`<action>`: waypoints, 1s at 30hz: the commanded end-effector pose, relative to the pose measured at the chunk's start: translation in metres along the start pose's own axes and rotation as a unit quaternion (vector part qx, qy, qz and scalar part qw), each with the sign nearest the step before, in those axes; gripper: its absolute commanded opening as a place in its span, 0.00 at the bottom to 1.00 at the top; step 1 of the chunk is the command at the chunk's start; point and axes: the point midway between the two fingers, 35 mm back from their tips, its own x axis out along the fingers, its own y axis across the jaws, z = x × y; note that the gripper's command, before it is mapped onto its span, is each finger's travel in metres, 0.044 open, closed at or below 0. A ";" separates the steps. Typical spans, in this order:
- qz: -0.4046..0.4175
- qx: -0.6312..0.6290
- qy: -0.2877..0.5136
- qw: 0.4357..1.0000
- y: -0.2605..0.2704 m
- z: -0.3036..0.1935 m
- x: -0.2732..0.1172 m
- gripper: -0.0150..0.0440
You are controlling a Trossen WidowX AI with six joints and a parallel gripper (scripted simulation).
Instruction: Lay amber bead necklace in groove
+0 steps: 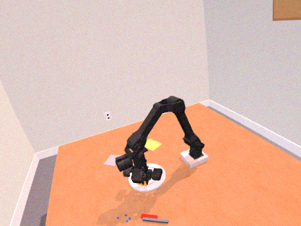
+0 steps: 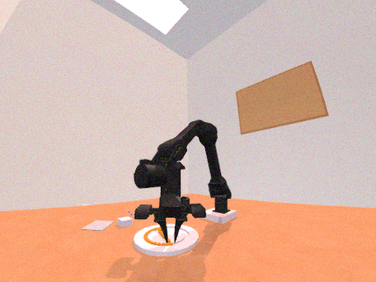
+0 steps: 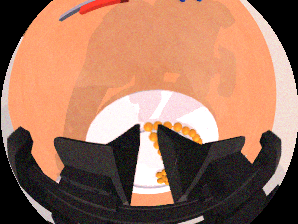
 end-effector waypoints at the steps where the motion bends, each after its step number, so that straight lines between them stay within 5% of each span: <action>1: 0.000 0.000 0.000 1.000 0.000 0.000 -0.001 0.57; 11: 0.000 0.000 0.000 1.000 0.000 0.000 -0.002 1.00; 30: 0.000 0.003 -0.001 1.000 0.000 0.000 -0.005 1.00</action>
